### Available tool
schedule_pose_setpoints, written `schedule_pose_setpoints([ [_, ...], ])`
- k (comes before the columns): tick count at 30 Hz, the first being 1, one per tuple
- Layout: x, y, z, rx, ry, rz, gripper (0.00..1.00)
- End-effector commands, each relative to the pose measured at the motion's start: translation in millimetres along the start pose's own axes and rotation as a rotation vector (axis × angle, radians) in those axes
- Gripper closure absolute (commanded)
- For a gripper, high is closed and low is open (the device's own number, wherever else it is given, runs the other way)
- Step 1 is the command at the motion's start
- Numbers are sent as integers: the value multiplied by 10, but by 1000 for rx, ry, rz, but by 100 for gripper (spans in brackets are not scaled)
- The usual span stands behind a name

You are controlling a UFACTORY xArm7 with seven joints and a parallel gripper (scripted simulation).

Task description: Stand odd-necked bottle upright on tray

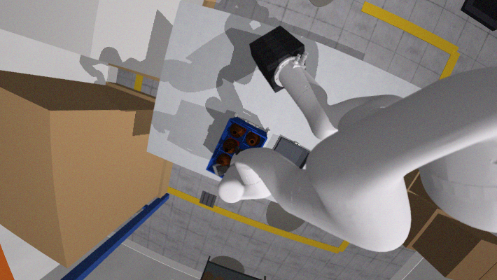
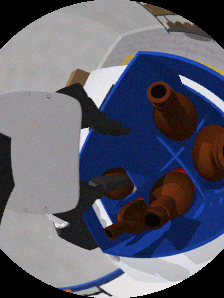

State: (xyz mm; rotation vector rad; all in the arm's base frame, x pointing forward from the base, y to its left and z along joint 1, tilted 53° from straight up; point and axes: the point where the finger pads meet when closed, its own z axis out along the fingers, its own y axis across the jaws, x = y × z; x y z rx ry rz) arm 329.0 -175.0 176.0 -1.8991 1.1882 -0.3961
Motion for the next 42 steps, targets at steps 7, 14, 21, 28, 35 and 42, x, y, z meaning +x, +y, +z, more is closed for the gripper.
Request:
schedule_pose_setpoints([
  [7, 13, -3, -16, 1, 3, 0, 35],
  [14, 13, -3, -89, 1, 3, 0, 35],
  [21, 13, -3, -208, 1, 3, 0, 35],
  [28, 12, -2, -439, 1, 3, 0, 35],
  [35, 11, -2, -610, 1, 3, 0, 35],
  [42, 11, -2, -789, 1, 3, 0, 35],
])
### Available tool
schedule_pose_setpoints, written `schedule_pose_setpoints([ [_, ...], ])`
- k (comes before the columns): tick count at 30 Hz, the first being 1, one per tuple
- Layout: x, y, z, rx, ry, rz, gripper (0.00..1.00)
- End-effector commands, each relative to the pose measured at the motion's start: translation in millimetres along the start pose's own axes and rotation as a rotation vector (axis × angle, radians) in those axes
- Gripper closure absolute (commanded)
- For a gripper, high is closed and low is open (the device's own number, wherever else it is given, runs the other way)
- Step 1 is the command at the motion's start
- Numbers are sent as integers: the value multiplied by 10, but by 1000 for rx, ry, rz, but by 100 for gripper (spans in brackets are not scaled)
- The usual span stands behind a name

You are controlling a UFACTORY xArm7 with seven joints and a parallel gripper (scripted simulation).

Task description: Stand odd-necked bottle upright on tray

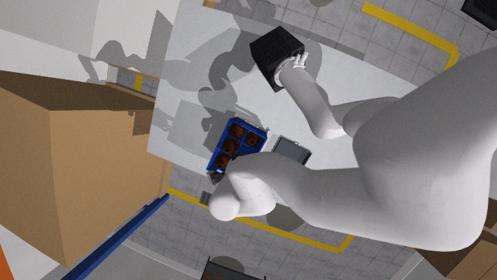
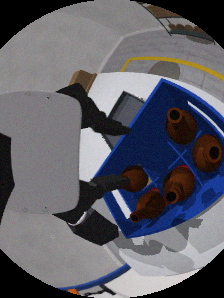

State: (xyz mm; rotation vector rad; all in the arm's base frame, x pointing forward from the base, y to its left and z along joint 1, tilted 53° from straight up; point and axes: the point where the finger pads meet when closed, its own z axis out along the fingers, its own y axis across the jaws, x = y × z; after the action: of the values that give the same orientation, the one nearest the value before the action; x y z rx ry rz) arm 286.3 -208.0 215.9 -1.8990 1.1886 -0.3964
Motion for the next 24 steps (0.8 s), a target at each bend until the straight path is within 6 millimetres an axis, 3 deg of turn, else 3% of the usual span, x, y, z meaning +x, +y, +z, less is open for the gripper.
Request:
schedule_pose_setpoints([
  [1, 7, -4, -135, 1, 3, 0, 35],
  [12, 6, -4, -188, 1, 3, 0, 35],
  [13, 6, -4, -188, 1, 3, 0, 100],
  [24, 6, -4, -188, 1, 3, 0, 100],
])
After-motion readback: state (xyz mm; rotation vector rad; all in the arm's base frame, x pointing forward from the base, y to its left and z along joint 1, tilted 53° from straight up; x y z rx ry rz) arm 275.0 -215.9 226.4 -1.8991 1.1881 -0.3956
